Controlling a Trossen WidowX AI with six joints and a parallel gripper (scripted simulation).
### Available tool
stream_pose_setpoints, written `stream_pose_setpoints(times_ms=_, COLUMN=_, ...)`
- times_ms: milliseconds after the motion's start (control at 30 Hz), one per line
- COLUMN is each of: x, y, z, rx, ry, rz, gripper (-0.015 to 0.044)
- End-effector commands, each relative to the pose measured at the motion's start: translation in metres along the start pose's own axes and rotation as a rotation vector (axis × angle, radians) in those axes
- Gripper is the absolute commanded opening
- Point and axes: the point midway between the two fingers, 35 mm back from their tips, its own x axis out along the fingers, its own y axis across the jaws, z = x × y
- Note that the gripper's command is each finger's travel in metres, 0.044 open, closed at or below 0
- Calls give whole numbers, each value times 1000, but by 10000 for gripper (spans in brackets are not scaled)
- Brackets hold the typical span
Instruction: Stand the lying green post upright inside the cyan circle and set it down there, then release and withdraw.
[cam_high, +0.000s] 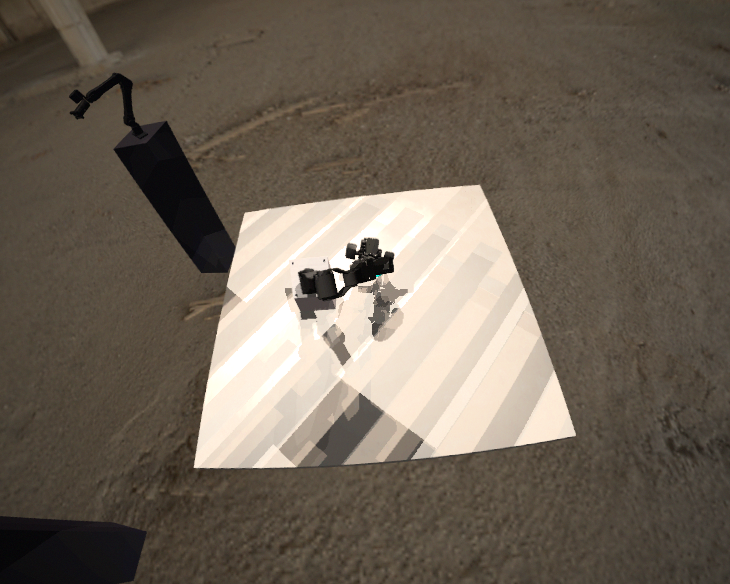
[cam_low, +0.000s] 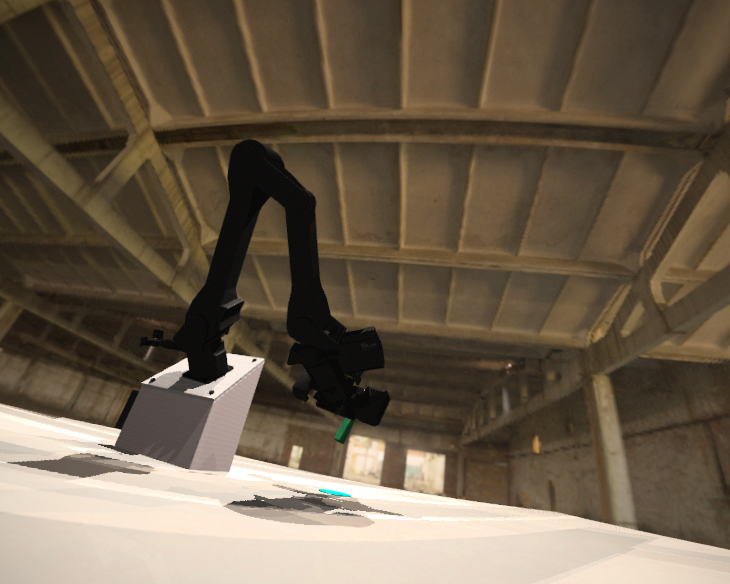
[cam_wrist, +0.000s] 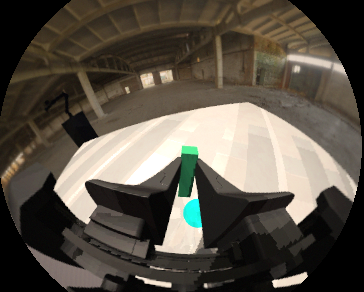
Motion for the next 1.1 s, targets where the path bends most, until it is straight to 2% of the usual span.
stream_pose_setpoints(times_ms=0, x=-3, y=0, z=1, rx=-15, ry=-29, rz=-13, gripper=23)
stream_pose_setpoints(times_ms=1067, x=-27, y=1, z=8, rx=-142, ry=-222, rz=-130, gripper=23)
